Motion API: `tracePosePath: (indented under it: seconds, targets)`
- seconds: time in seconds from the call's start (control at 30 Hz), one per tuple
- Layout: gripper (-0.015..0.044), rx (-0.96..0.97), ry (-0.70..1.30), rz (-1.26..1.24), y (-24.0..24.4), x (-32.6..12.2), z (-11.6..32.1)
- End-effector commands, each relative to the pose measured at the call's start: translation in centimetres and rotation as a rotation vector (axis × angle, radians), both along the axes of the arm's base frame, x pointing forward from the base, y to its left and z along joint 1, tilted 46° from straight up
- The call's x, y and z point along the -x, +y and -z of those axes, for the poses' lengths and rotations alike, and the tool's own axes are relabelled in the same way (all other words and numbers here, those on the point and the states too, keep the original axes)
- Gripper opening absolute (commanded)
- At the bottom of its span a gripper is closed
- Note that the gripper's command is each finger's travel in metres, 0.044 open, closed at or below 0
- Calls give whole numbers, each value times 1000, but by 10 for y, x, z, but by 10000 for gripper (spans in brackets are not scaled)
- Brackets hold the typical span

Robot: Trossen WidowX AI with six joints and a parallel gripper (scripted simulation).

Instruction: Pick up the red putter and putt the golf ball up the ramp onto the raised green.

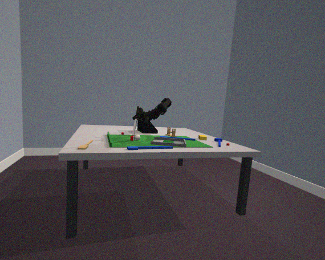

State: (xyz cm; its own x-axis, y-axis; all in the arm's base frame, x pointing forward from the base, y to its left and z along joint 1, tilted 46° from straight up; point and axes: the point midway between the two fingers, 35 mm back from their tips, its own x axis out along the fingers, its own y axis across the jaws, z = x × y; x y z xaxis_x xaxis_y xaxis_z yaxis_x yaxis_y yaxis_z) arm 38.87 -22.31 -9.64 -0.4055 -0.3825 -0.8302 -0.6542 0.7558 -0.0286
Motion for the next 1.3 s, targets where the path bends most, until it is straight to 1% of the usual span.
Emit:
tracePosePath:
  seconds: [0.0, 0.2, 0.47, 0.57, 0.6, 1.27]
  targets:
    - [0, 7, -22, -13, 38, -28, -40]
    - [0, 8, -24, -12, 35, -28, -46]
    - [0, 23, -49, 3, -3, -22, -84]
    - [0, 23, -49, 3, -3, -22, -84]
    - [0, 12, -38, 17, -2, -18, -76]
    - [0, 12, -38, 17, -2, -18, -76]
